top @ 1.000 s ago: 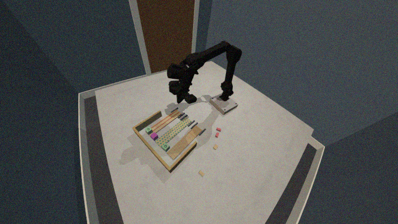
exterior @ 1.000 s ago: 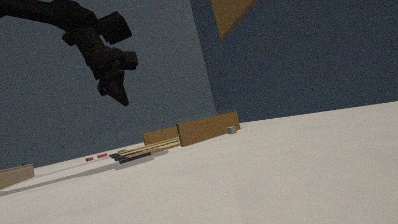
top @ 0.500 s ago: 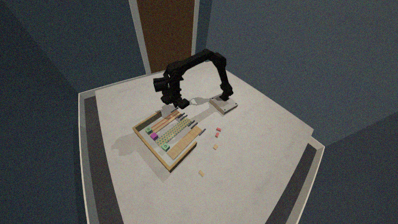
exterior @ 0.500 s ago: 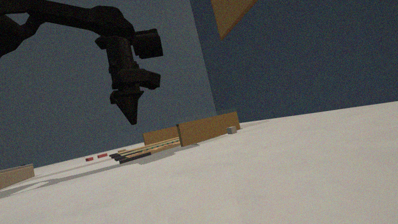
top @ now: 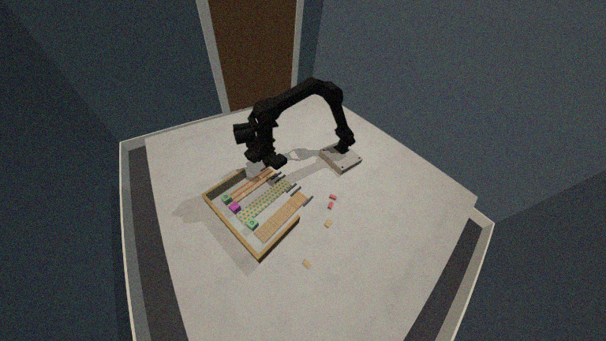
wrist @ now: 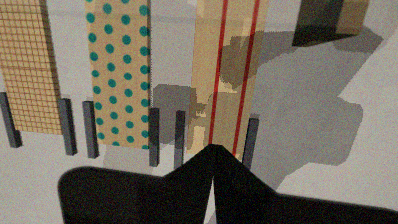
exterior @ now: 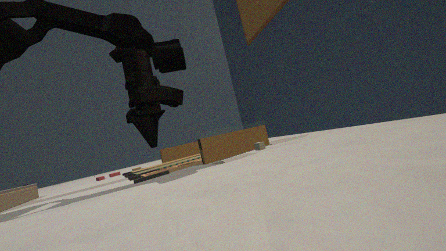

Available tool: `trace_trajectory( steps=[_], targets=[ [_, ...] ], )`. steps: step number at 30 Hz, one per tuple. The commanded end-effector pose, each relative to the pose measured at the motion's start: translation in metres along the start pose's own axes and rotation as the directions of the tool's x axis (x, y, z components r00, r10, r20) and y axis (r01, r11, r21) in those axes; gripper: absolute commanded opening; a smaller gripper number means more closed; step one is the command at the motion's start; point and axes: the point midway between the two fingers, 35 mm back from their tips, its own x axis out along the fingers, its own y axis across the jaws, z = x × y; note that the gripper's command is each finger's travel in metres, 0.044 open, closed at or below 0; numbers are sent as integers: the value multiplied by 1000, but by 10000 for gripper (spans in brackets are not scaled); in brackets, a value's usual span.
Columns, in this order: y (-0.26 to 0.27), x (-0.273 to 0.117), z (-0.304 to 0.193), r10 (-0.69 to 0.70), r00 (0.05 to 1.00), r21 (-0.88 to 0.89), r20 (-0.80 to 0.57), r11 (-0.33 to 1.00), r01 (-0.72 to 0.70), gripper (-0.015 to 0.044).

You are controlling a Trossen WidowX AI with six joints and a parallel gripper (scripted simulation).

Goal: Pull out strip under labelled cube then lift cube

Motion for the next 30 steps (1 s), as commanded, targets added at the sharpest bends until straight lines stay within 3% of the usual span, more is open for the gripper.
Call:
trace_trajectory(
  steps=[1, 30],
  targets=[
    [-1, 11, -2, -2, 1000, -5, -11, 1000, 2, 0],
    [-2, 51, -6, -2, 1000, -5, -11, 1000, 2, 0]
  ],
)
